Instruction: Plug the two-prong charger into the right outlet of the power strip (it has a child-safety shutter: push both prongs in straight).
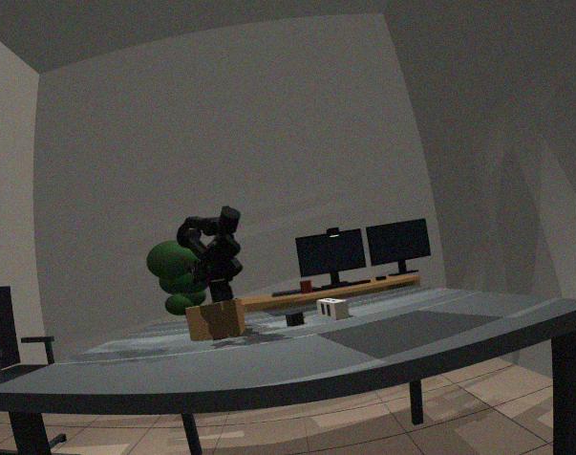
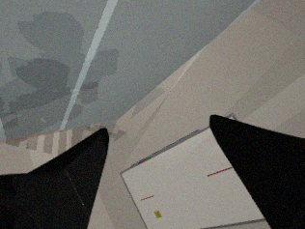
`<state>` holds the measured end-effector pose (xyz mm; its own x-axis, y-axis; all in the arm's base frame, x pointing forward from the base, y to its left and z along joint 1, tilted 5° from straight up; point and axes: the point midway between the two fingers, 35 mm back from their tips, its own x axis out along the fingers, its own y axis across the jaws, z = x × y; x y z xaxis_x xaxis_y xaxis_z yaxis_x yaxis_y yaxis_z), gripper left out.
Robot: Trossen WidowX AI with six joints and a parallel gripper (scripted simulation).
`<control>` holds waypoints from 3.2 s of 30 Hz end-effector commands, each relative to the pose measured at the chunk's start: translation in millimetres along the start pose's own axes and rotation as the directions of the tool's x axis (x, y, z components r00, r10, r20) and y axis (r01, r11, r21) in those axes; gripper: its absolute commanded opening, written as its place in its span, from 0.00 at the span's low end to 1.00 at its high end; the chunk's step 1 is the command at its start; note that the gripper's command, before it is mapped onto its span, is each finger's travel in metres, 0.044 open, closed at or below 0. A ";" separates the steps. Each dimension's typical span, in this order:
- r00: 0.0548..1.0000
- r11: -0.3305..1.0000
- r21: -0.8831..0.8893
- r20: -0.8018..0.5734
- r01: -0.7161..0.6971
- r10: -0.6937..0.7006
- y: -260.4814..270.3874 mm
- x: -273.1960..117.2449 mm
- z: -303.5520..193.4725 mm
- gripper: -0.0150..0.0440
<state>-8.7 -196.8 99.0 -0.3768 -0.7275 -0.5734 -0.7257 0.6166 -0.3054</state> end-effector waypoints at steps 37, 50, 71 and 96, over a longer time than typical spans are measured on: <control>0.886 0.996 0.091 0.459 0.023 -0.062 -70.2 -40.5 102.9 1.00; 0.811 0.995 0.079 0.585 -0.056 -0.001 -78.9 -65.3 146.5 1.00; 0.686 0.970 -0.006 0.706 -0.242 0.175 -66.2 -112.2 218.0 1.00; 0.598 0.889 -0.114 0.701 -0.444 0.388 -22.4 -155.2 276.2 1.00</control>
<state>223.3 -18.0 -14.2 -0.1020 0.0042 -0.9948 -0.5510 0.8323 0.0601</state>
